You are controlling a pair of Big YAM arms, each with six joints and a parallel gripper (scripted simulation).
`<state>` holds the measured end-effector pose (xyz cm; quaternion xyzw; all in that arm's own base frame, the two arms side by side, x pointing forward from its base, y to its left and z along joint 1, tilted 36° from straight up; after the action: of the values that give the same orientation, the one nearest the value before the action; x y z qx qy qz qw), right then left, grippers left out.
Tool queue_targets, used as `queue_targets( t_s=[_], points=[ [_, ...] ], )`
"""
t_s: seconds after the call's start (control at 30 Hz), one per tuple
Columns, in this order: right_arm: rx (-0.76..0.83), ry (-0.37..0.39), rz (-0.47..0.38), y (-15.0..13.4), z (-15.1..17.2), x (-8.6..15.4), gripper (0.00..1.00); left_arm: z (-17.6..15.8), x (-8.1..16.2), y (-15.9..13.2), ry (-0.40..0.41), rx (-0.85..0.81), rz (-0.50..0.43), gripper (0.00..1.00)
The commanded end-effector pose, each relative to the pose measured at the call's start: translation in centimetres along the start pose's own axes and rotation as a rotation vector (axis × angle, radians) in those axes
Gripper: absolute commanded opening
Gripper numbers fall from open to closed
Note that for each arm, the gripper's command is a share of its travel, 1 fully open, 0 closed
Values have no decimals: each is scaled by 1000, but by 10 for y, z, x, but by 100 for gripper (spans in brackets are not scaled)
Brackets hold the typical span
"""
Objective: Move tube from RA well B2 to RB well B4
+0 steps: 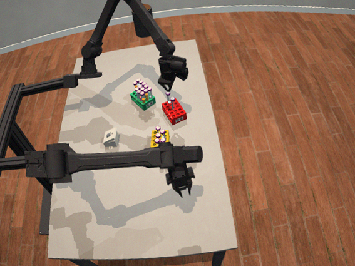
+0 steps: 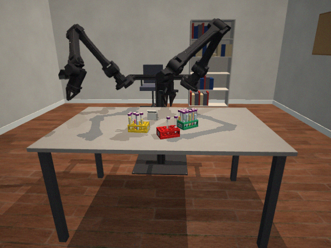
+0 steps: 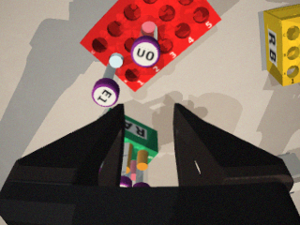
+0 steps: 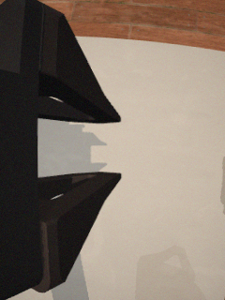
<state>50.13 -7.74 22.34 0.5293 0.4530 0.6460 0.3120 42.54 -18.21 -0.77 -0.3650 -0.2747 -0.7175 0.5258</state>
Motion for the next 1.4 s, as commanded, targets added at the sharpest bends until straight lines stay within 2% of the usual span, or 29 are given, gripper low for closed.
queue_targets(
  t_s=[0.0,0.07,0.13,0.33,0.57,0.77,1.37],
  points=[
    [-24,14,-8,10,6,5,30,13,-9,25,3,-21,19,30],
    [-24,14,-8,10,6,5,30,13,-10,25,2,-21,19,30],
    [-24,14,-8,10,6,5,30,9,-19,5,9,-45,53,30],
    [-24,14,-8,10,6,5,30,-7,-10,1,8,-72,28,30],
    [-24,14,-8,10,6,5,30,-9,-9,-2,8,-59,31,30],
    [-24,14,-8,10,6,5,30,2,-31,1,5,-31,33,30],
    [-24,14,-8,10,6,5,30,4,-61,0,5,-30,33,30]
  ],
)
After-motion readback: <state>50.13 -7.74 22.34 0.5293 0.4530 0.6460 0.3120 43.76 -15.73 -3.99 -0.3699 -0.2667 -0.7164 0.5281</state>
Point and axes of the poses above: on each arm, the point where the finger pads meet when closed, its own x axis back along the fingers, its own z axis across the jaws, y = z × x, the point moved 9 cm from there along x, back along the fingers, and after that the axes turned 8 degrees about x, right-handed, at the moved point
